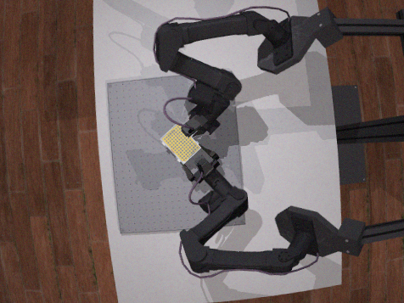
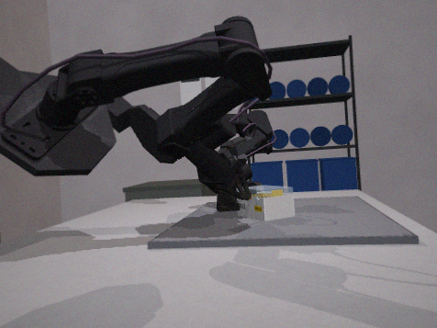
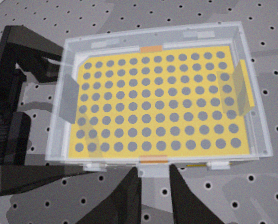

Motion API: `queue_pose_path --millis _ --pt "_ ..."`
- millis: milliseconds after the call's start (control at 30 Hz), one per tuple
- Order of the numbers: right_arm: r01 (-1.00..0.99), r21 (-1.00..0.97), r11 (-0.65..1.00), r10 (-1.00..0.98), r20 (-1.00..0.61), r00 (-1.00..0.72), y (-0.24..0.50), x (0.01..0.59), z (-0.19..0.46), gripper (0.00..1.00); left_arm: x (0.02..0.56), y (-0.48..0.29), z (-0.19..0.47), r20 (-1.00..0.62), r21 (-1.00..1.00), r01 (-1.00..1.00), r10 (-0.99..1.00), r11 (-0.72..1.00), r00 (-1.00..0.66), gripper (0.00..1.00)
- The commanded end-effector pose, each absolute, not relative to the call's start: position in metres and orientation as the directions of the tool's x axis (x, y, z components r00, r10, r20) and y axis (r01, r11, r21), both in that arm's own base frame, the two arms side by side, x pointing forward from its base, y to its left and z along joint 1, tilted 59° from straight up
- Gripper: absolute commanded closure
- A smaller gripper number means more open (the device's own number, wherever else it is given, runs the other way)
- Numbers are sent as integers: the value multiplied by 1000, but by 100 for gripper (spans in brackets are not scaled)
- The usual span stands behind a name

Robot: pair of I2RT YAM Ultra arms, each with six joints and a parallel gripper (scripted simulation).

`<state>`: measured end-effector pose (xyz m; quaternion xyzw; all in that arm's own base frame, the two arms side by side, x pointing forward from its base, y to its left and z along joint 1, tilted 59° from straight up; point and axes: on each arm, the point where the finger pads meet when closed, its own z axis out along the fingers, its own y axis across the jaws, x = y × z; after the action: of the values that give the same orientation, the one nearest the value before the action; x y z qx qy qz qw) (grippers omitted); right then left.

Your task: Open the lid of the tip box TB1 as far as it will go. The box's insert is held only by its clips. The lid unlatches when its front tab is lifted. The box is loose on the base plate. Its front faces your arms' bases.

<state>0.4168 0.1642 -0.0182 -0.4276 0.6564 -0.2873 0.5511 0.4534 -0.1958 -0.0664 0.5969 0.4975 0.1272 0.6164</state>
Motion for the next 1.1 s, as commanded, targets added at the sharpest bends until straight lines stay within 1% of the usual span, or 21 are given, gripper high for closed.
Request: queue_pose_path --millis 0,167,567,667,800,867,1067 --pt "-216 -853 475 -869 -494 41 193 417 4 88 450 -201 -68 -467 857 454 742 245 481 17" --pt "-276 -842 464 -875 -483 2 184 397 -8 88 450 -201 -68 -467 857 454 742 245 481 17" --pt "-264 -842 471 -875 -484 -15 185 399 -4 88 450 -201 -68 -467 857 454 742 245 481 17" --pt "-259 -838 480 -875 -479 -68 191 399 1 88 450 -201 -68 -467 857 454 742 245 481 17" --pt "-263 -834 485 -874 -450 -183 200 394 8 88 450 -201 -68 -467 857 454 742 245 481 17" --pt "-263 -834 485 -874 -450 -183 200 394 8 88 450 -201 -68 -467 857 454 742 245 481 17" --pt "-266 -830 491 -855 -399 -332 213 389 17 88 450 -201 -68 -467 857 454 742 245 481 17"
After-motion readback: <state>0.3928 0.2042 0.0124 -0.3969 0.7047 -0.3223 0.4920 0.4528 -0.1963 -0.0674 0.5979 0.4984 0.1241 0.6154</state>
